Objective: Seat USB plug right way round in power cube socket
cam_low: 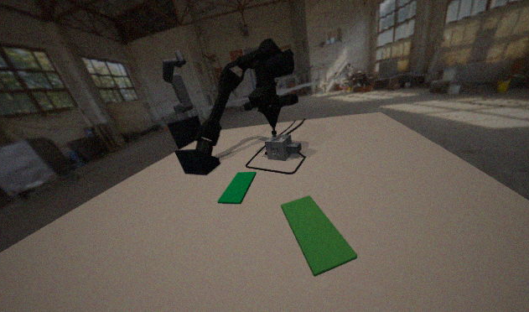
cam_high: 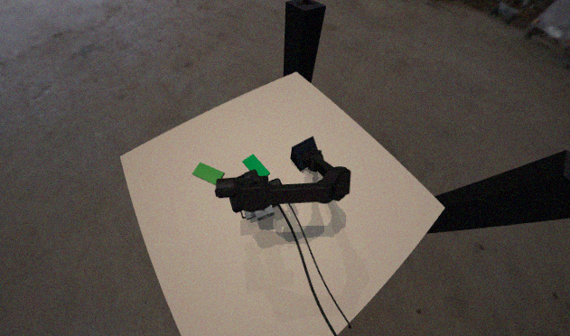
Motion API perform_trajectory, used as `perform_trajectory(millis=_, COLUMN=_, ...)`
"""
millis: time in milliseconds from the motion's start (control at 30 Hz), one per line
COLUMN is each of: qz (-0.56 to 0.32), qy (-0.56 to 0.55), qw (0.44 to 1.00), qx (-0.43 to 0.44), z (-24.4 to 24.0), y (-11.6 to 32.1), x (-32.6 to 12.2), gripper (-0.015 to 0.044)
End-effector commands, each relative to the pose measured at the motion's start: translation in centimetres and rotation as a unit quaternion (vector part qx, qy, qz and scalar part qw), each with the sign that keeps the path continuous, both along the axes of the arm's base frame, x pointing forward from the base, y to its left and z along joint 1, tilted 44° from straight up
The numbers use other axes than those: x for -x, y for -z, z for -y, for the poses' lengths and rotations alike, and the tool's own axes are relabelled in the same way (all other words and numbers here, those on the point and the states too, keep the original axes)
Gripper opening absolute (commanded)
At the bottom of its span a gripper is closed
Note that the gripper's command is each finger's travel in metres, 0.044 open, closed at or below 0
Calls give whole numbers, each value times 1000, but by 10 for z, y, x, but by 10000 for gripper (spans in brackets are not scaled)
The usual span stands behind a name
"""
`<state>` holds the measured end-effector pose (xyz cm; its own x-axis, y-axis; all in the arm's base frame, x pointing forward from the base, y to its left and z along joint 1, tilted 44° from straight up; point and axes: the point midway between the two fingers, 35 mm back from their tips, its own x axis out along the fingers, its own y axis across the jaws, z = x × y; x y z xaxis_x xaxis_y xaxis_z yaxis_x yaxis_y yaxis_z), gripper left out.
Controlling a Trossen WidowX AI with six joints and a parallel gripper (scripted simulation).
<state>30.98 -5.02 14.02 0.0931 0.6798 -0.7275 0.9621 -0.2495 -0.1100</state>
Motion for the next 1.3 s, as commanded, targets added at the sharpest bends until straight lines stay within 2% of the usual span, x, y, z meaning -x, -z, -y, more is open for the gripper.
perform_trajectory(millis=0, qz=0, qy=2, qw=1000, qx=-1, z=-1, y=0, x=0, gripper=0)
perform_trajectory(millis=1267, qz=-1, qy=2, qw=1000, qx=-2, z=-7, y=1, x=-2, gripper=0)
